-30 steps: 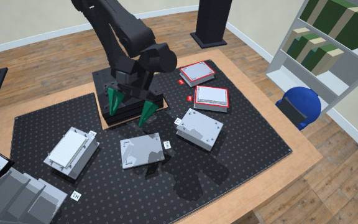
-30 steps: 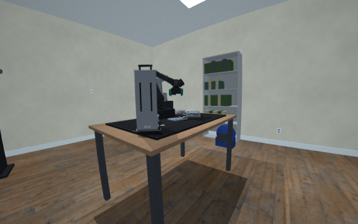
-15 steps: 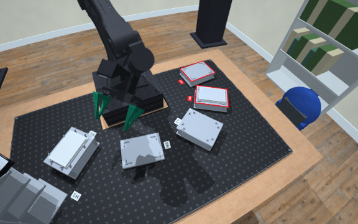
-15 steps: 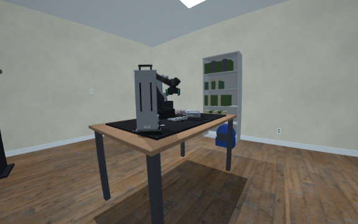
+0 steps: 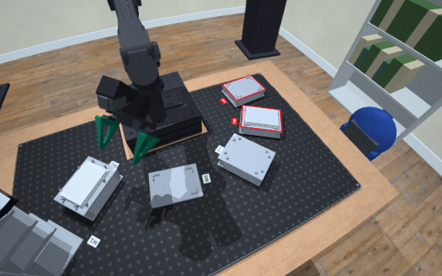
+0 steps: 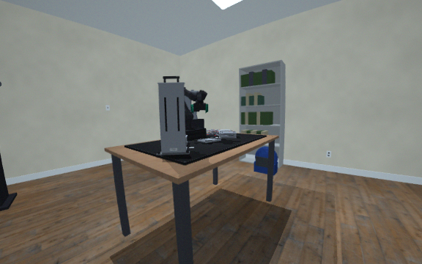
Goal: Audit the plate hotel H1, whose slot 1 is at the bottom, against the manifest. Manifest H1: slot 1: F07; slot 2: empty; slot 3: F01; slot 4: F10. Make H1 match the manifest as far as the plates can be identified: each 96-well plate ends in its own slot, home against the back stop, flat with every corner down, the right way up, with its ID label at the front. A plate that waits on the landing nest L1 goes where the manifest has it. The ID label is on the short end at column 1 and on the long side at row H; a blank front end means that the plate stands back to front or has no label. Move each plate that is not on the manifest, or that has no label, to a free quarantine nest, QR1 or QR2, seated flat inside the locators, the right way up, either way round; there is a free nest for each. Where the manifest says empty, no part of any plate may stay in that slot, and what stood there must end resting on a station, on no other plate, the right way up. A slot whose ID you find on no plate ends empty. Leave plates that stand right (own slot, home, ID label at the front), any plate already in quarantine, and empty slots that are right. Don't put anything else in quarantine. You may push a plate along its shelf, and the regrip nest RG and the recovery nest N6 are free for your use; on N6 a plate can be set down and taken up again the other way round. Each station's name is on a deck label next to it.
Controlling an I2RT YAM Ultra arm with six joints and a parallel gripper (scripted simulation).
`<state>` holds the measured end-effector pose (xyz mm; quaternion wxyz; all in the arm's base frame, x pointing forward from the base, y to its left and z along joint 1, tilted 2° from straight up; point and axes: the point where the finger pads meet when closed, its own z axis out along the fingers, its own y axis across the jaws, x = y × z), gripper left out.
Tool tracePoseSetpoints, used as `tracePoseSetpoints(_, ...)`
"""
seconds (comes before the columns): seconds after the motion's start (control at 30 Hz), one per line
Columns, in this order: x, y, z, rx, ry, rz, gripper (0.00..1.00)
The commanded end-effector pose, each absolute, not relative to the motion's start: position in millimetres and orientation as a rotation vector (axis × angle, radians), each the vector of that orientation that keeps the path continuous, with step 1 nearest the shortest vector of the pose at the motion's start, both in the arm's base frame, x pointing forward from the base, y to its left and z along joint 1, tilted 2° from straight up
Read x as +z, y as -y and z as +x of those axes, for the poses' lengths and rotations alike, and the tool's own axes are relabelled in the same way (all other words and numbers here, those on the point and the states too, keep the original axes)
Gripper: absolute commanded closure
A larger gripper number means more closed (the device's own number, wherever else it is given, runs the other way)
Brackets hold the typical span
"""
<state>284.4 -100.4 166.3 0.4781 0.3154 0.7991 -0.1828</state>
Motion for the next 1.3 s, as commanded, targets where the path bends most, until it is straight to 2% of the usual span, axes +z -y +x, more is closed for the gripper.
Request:
tracePoseSetpoints(0.0, 175.5, 105.9, 286.8, -0.429, -1.935, 0.739, 0.00)
tracePoseSetpoints(1.27, 176.2, 208.5, 238.6, -0.436, -1.934, 0.734, 0.00)
